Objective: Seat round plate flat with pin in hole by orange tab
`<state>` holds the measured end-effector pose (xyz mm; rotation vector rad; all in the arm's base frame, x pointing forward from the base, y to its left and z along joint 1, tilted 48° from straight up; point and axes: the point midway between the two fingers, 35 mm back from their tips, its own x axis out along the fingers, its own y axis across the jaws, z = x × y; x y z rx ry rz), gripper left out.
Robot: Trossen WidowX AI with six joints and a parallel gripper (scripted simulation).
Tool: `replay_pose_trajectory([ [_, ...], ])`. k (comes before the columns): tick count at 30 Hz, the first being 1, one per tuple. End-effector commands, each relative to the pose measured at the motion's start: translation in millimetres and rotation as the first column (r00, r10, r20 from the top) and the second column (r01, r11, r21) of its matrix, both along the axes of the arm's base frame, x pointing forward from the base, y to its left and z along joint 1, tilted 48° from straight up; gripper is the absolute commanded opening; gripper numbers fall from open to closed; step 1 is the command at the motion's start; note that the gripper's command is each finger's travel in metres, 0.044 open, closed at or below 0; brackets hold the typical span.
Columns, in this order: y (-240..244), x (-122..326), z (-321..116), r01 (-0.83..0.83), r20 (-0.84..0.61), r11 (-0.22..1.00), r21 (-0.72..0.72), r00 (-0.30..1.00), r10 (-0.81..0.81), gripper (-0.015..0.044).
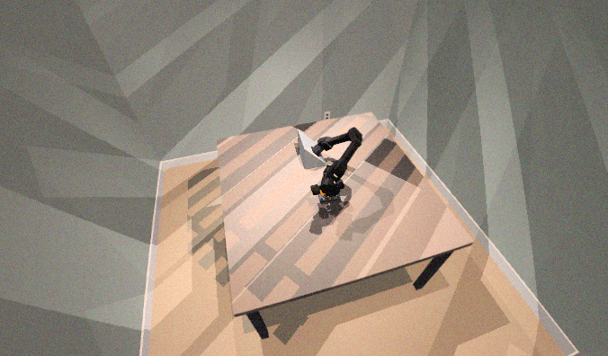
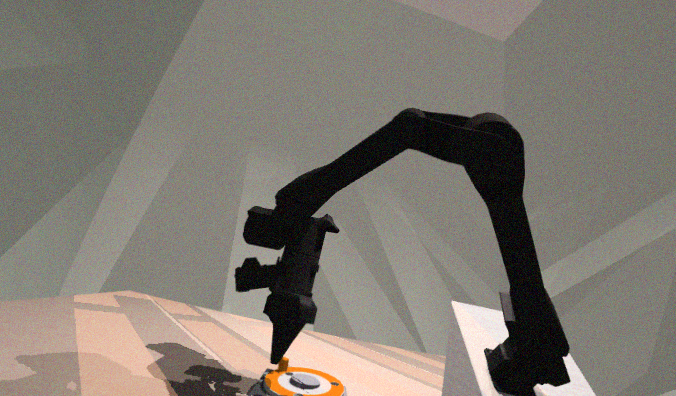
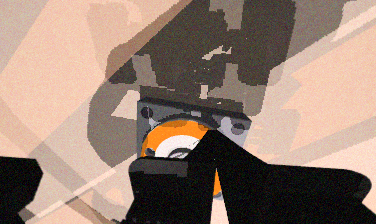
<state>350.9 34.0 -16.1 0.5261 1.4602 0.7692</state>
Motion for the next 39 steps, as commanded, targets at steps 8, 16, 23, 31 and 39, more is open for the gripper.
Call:
replay_pose_trajectory([
  [8, -11, -12, -10, -0.003, -0.007, 1.000, -0.005, 1.000, 0.003, 0.0000],
  [16, -17, -19, -14, -0.004, -0.007, 1.000, -0.005, 1.000, 0.003, 0.0000],
  [23, -21, -26, -16, -0.004, -0.007, 1.000, -0.006, 1.000, 0.003, 0.0000],
  [31, -22, -30, -17, -0.003, -0.008, 1.000, -0.006, 1.000, 0.003, 0.0000],
  [39, -23, -35, -19, -0.003, -0.008, 1.000, -0.006, 1.000, 0.003, 0.0000],
])
